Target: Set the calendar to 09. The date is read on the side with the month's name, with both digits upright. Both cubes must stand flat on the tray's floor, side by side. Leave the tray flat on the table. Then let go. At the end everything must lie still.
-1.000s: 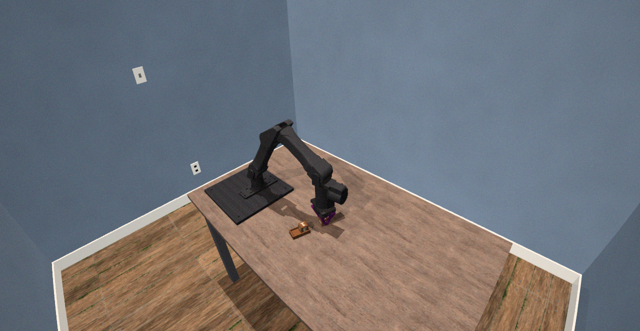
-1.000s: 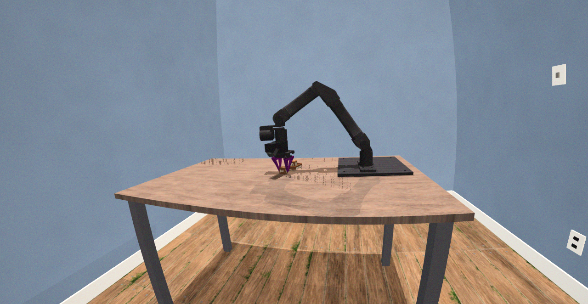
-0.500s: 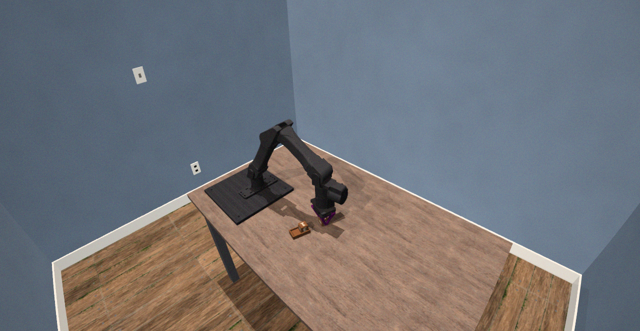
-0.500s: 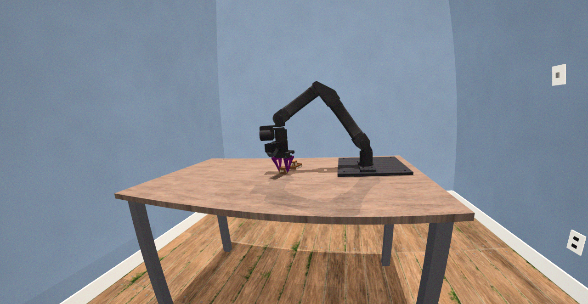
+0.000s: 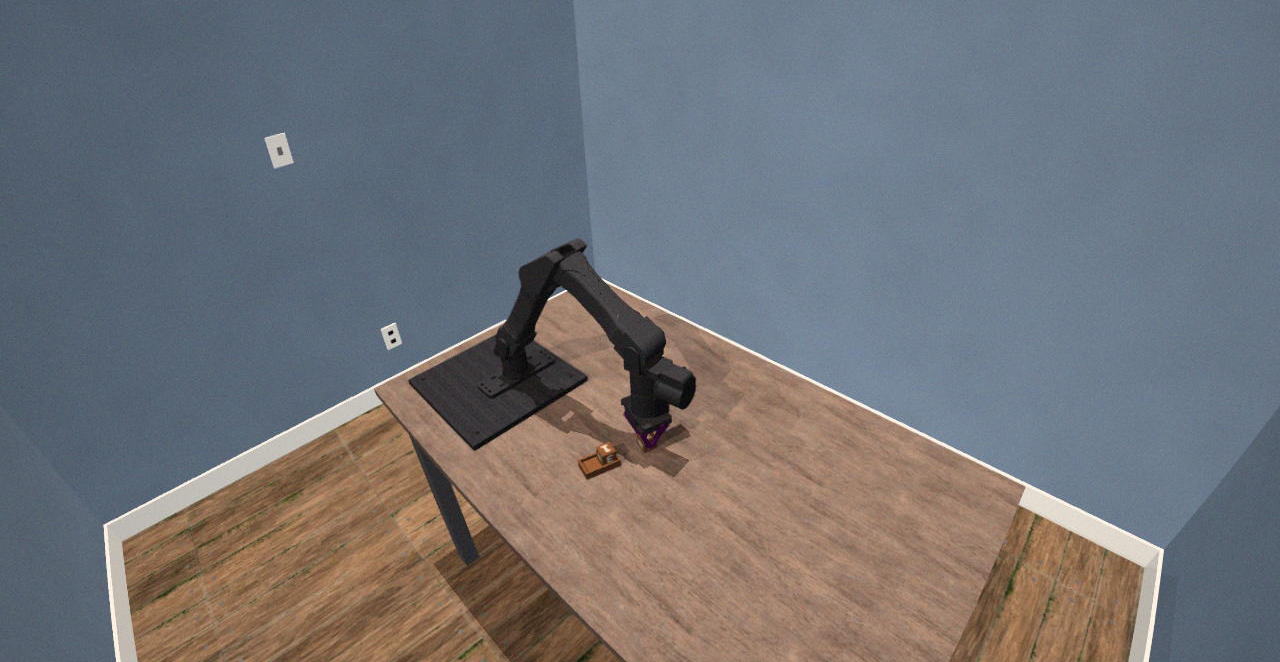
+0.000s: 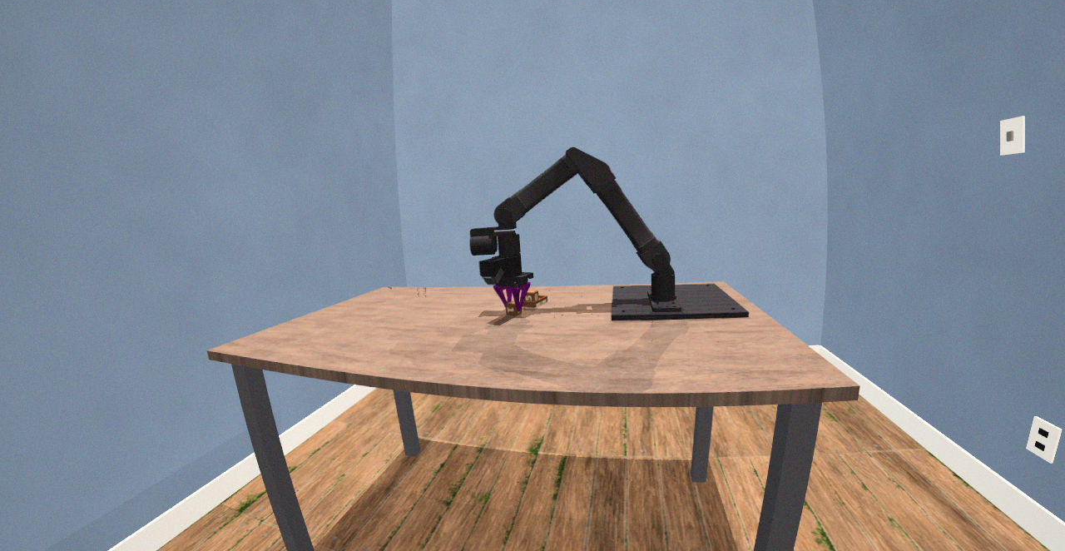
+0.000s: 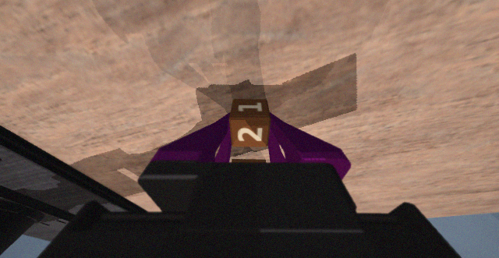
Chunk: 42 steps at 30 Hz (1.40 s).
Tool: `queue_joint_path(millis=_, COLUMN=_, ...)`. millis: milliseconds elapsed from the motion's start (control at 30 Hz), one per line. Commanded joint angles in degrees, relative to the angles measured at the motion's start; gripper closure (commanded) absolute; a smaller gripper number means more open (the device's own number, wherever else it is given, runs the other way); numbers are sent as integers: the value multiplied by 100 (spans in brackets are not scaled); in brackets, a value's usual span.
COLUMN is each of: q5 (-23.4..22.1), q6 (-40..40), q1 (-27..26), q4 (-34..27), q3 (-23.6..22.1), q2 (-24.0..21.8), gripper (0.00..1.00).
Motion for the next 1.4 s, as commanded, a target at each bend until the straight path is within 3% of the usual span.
queue_joint_path(millis=0, q5=-4, q6=-3, q1=-5, q4=9, q3=22, q2=-51, gripper=73)
queue_joint_path(millis=800, q5=-4, q6=-3, q1=-4, q4=-82, q3=78, q2=-86, gripper=73)
queue_joint_path(millis=1000, q5=-4, q6=-3, q1=-4, q4=-839, q3=610, q2=-311, gripper=73)
queue_joint_path(millis=1067, q5=-4, q6=-3, q1=-4, q4=-839, q3=610, q2=-311, gripper=73)
queue_joint_path(millis=1367, q5=-4, q6=-2, q1=-3, q4=-1982, q3=1623, q2=-441, gripper=73)
